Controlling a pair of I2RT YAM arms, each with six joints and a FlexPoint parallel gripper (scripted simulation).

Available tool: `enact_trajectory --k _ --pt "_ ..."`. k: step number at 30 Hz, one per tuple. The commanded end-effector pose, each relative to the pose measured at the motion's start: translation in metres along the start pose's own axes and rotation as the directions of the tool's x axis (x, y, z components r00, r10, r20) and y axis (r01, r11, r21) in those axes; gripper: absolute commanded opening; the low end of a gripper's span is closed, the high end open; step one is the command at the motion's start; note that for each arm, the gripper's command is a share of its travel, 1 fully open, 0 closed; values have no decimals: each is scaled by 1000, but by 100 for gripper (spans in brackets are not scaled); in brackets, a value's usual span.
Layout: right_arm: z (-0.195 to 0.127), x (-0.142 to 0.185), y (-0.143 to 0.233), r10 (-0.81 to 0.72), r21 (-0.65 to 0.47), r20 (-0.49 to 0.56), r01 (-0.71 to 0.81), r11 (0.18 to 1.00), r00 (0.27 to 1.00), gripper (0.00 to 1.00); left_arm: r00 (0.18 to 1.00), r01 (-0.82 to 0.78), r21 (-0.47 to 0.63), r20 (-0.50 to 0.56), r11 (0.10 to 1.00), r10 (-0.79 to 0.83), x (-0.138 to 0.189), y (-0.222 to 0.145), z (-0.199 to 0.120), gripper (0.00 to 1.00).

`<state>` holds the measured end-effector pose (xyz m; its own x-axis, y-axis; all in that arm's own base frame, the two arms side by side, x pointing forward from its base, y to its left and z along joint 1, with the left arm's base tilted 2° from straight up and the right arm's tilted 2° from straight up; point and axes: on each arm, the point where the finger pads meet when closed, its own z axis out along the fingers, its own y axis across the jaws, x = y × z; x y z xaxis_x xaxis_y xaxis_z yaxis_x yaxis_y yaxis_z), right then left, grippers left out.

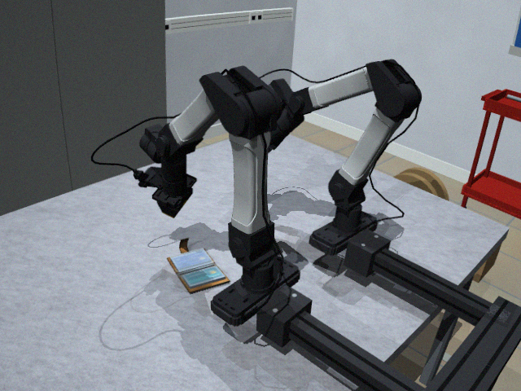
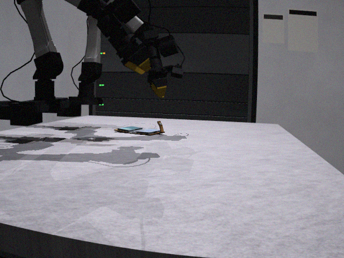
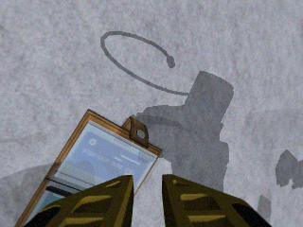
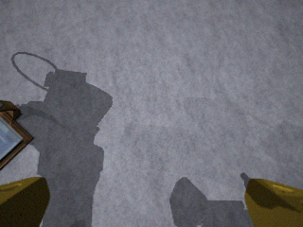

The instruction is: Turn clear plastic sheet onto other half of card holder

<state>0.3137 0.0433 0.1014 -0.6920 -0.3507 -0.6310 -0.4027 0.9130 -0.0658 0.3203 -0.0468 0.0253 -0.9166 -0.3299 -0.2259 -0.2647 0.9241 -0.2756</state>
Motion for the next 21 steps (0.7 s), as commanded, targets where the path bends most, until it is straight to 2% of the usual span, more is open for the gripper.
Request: enact_trajectory --k 1,4,6,11,17,21 --pt "-20 -8 22 -97 -97 -10 96 991 995 100 962 192 -78 -182 978 -203 19 -8 2 18" --pt "-27 -9 32 -141 -135 -9 138 981 990 100 927 265 -176 -224 948 -300 24 -8 7 18" --pt "-27 -9 32 -141 -135 -9 138 981 990 100 927 265 -176 -224 948 -300 24 -8 7 18" --pt "-42 -8 49 -220 -206 -3 214 955 976 100 848 383 -351 -234 854 -476 31 -12 15 18" --pt "-62 -6 70 -307 -285 20 299 910 952 100 752 485 -525 -158 699 -640 33 -22 29 18" --pt "-76 -4 83 -360 -335 42 353 874 932 100 700 536 -597 -82 597 -710 33 -32 42 18"
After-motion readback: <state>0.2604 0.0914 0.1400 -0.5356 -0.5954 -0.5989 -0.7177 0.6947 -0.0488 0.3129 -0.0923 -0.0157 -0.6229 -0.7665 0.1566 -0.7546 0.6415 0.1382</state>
